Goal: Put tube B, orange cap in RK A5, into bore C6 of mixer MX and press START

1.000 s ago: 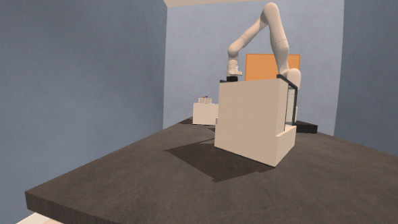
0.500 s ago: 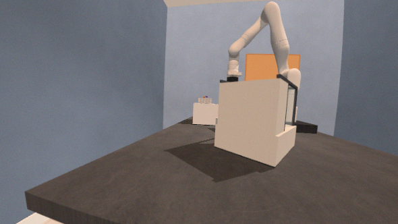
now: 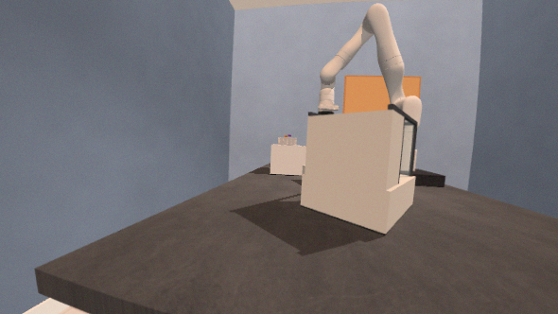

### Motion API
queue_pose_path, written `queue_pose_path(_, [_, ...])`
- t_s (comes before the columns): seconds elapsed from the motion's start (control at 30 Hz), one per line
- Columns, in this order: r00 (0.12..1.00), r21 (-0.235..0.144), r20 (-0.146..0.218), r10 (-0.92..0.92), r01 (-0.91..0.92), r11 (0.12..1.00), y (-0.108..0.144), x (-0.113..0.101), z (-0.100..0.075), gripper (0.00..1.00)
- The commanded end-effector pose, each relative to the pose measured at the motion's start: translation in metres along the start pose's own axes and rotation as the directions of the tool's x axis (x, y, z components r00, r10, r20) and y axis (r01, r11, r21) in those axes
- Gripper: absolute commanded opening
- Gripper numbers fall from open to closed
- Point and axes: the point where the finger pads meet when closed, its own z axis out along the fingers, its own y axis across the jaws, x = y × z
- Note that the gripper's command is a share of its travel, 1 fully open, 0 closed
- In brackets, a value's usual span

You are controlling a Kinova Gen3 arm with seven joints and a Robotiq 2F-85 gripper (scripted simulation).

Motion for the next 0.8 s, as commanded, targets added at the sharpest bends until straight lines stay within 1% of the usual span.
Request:
queue_pose_path(0.0, [1.000,-0.002,0.000,0.000,0.000,1.000,0.000,0.000,0.003,0.10])
queue_pose_path(0.77, [1.000,-0.002,0.000,0.000,0.000,1.000,0.000,0.000,0.031,0.10])
